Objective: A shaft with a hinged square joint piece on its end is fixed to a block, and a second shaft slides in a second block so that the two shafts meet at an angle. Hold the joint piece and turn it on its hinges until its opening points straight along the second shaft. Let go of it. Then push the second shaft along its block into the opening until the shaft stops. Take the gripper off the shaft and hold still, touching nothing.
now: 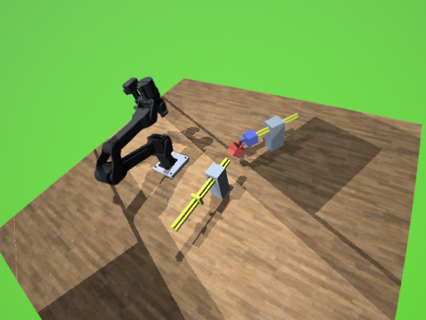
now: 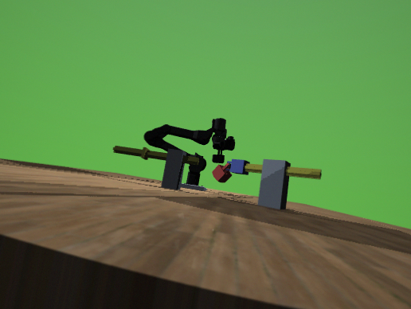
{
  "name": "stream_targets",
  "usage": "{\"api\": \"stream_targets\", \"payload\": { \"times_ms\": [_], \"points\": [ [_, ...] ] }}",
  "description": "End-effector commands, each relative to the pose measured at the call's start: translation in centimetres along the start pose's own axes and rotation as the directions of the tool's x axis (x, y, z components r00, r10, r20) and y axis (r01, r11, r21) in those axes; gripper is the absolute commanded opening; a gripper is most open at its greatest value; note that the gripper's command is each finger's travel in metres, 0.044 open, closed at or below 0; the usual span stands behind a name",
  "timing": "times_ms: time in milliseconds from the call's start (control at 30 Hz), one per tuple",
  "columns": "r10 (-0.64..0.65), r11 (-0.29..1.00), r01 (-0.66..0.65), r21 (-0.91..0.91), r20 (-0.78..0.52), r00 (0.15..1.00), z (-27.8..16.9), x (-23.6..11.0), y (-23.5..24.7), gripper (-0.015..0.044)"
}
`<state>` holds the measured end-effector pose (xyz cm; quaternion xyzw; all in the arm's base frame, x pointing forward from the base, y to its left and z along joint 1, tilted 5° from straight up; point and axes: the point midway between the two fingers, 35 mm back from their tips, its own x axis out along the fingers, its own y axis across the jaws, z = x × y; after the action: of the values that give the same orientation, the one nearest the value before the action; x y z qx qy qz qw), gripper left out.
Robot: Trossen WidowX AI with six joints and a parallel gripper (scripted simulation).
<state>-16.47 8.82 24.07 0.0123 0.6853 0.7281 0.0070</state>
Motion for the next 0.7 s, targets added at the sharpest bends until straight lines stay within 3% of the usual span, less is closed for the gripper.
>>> {"api": "stream_targets", "payload": {
  "times_ms": [0, 100, 333, 667],
  "points": [
    [0.0, 1.0, 0.0, 0.0, 0.0, 1.0, 0.0, 0.0, 0.0, 0.0426],
    [-0.004, 1.0, 0.004, 0.004, 0.022, 1.0, 0.5, -0.1, 0.1, 0.044],
    [-0.061, 0.997, 0.048, 0.057, 0.246, 0.967, 5.4, -1.4, 0.9, 0.044],
    [-0.195, 0.978, 0.125, 0.167, 0.523, 0.83, 12.0, -5.3, 1.1, 0.044]
  ]
}}
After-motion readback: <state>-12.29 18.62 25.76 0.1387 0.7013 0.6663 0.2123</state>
